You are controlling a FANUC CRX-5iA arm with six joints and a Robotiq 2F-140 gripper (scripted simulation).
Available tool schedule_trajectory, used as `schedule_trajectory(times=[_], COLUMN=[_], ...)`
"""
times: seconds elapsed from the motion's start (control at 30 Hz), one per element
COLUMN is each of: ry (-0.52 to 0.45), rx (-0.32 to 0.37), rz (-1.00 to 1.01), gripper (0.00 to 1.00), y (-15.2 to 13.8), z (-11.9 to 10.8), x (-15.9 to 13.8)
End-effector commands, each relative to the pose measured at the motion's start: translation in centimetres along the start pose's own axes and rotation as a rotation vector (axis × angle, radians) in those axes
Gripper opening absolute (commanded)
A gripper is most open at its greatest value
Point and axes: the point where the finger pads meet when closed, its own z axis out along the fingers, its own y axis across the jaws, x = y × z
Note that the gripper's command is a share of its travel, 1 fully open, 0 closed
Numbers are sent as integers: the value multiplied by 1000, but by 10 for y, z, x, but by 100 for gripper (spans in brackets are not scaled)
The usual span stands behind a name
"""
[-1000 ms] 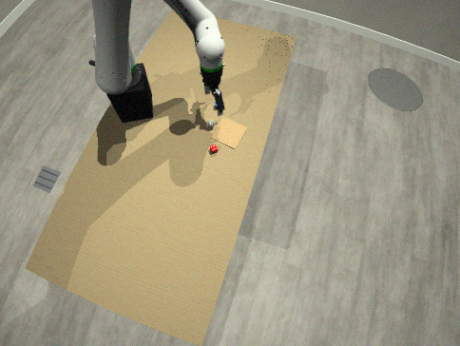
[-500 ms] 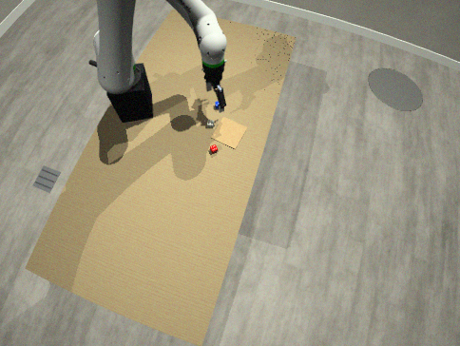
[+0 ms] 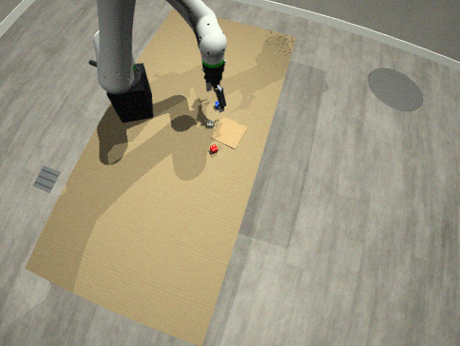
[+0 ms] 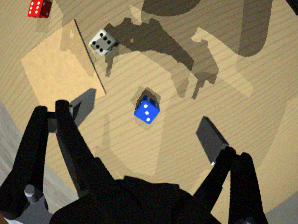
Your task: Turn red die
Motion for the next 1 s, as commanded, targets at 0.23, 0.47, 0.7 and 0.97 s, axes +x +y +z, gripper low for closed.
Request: schedule_trajectory(times=[0.23,0.47,0.7,0.97], ry=[0,0,0,0], rx=[0,0,0,0], rz=[0,0,0,0], gripper=[100,100,100,100], y=[0,0,0,0], z=[0,-1,-22,-66], x=[0,0,0,0])
